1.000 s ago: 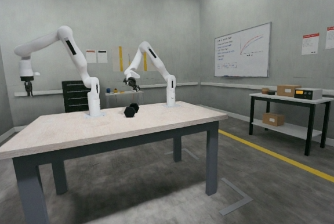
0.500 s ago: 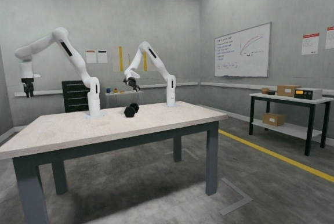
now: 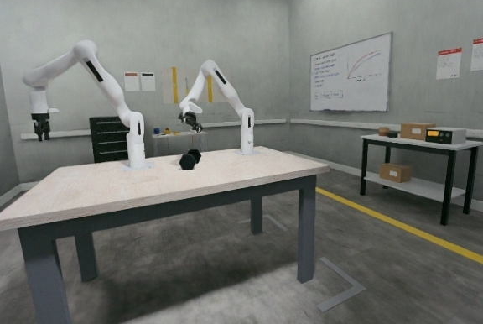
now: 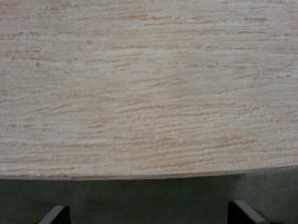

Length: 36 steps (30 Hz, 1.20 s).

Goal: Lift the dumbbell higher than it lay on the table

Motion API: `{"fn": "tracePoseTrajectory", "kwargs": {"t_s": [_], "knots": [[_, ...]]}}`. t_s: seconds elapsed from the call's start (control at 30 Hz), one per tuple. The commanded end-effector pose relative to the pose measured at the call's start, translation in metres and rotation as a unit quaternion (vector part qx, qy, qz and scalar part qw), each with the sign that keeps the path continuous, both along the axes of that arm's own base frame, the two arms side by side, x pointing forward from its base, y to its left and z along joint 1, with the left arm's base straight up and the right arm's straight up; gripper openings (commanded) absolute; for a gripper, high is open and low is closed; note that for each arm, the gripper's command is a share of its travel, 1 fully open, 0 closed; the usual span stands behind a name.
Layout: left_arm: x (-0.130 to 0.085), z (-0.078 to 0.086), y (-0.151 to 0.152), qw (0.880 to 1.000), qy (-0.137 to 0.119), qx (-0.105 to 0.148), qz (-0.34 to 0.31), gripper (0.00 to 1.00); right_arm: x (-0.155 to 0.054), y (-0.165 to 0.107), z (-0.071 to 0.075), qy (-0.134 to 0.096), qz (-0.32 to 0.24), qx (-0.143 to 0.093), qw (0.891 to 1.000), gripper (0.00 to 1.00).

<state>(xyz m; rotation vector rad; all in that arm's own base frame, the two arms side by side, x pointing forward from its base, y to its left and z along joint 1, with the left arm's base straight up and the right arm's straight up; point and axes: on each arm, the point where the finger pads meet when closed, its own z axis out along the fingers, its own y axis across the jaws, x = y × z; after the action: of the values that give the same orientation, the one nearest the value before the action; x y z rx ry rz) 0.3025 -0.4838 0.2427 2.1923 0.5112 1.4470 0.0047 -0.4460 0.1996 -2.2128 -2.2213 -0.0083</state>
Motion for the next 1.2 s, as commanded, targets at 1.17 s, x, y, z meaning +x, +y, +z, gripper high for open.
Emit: {"fn": "tracePoseTrajectory", "kwargs": {"t_s": [1.17], "knots": [[-0.023,-0.022,0.004,0.975,0.084,-0.108,0.177,1.0,0.0,-0.004,0.0,0.0,0.003,-0.004,1.0,1.0]]}}
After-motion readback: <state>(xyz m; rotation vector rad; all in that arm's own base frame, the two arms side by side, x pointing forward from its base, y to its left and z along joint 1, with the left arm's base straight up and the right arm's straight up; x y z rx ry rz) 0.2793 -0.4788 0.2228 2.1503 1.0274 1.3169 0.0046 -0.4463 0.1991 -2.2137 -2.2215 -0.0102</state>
